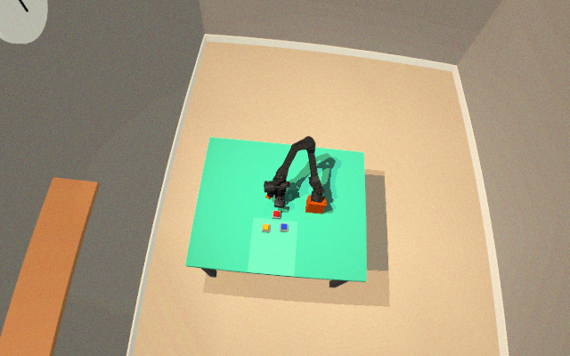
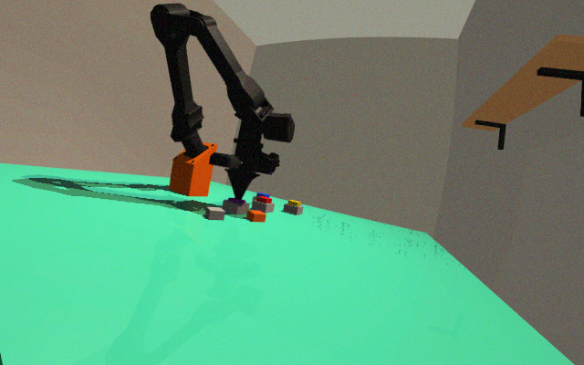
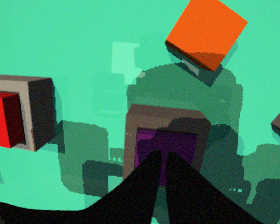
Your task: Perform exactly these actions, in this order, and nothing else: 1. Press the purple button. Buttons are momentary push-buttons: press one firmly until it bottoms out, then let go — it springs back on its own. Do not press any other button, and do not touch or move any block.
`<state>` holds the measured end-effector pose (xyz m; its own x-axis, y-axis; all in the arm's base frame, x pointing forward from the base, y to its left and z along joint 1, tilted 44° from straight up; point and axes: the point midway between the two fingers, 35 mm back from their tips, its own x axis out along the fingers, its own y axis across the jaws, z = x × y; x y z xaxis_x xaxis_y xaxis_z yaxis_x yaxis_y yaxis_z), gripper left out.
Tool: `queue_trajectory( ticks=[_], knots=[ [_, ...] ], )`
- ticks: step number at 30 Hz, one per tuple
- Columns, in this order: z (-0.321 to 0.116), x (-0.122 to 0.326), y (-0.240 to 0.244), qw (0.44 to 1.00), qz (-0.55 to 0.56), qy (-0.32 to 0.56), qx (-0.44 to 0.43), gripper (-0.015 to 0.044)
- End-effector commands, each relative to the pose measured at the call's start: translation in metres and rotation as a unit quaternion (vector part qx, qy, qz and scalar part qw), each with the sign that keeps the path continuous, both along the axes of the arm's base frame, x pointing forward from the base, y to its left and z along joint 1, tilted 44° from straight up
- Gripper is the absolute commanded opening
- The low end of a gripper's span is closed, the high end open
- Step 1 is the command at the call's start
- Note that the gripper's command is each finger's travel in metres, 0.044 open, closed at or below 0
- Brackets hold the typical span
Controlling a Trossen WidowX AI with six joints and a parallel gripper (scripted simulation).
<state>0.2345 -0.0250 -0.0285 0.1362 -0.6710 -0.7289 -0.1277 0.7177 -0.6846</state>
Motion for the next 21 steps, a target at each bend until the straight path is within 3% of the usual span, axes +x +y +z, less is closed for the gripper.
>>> queue_trajectory(
  ticks=[1,12,20,21],
  knots=[
    [-0.001,-0.002,-0.002,1.0,0.001,0.004,-0.004,0.002],
    [-0.001,-0.002,-0.002,1.0,0.001,0.004,-0.004,0.002],
    [0.023,-0.007,0.021,1.0,0.001,0.004,-0.003,0.002],
    [0.022,-0.006,0.023,1.0,0.002,0.004,-0.002,0.0046]
  ],
)
